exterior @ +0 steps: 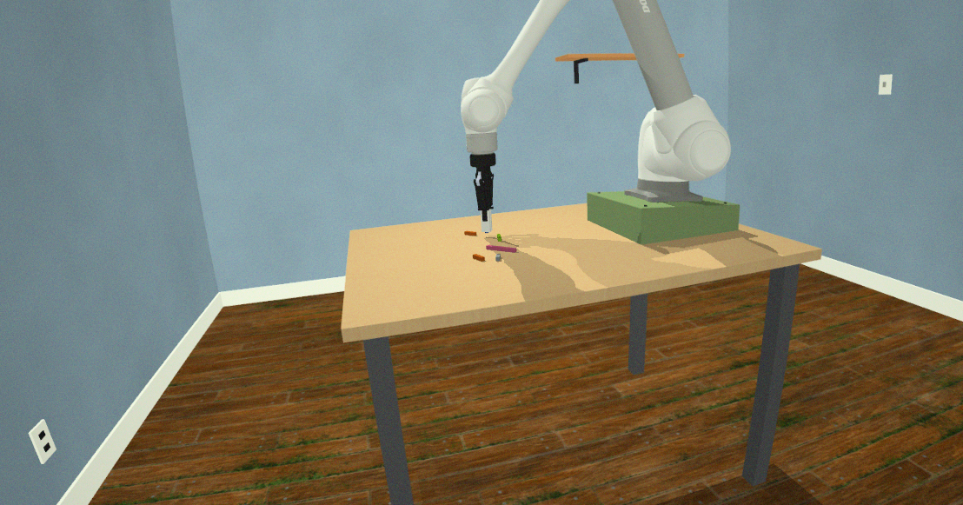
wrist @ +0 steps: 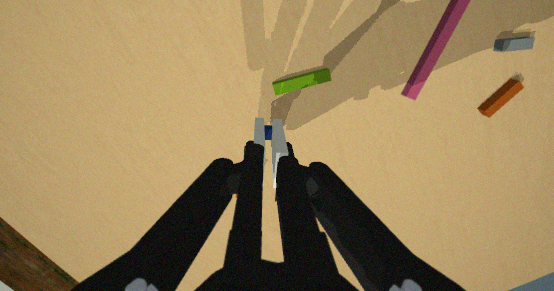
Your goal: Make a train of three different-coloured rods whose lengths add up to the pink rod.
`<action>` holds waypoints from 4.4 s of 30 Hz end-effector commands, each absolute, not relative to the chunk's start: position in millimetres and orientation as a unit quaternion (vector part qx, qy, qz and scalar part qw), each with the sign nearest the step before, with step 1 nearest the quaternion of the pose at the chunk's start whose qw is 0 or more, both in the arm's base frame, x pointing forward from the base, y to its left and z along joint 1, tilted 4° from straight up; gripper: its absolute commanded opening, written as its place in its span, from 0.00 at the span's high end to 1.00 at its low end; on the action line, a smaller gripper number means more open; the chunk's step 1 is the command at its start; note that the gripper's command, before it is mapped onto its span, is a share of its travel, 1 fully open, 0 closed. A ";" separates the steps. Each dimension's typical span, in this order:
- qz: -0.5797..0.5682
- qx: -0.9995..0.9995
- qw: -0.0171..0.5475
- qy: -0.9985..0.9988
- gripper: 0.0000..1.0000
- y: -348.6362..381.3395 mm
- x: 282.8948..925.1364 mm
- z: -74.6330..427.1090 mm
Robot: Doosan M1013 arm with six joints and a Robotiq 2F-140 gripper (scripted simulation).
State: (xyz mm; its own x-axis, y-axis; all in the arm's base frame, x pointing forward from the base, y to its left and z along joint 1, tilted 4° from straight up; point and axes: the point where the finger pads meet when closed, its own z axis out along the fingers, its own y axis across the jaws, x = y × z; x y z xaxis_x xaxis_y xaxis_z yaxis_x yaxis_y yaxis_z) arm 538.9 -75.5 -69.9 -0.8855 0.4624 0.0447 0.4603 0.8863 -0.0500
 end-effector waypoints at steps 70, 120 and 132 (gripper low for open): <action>0.020 -0.239 0.031 -0.970 0.97 -81.9 532.0 -72.6; 0.020 -0.239 0.031 -0.970 0.97 -82.2 531.2 -83.9; 0.020 -0.239 0.031 -0.970 0.97 -82.2 531.2 -83.9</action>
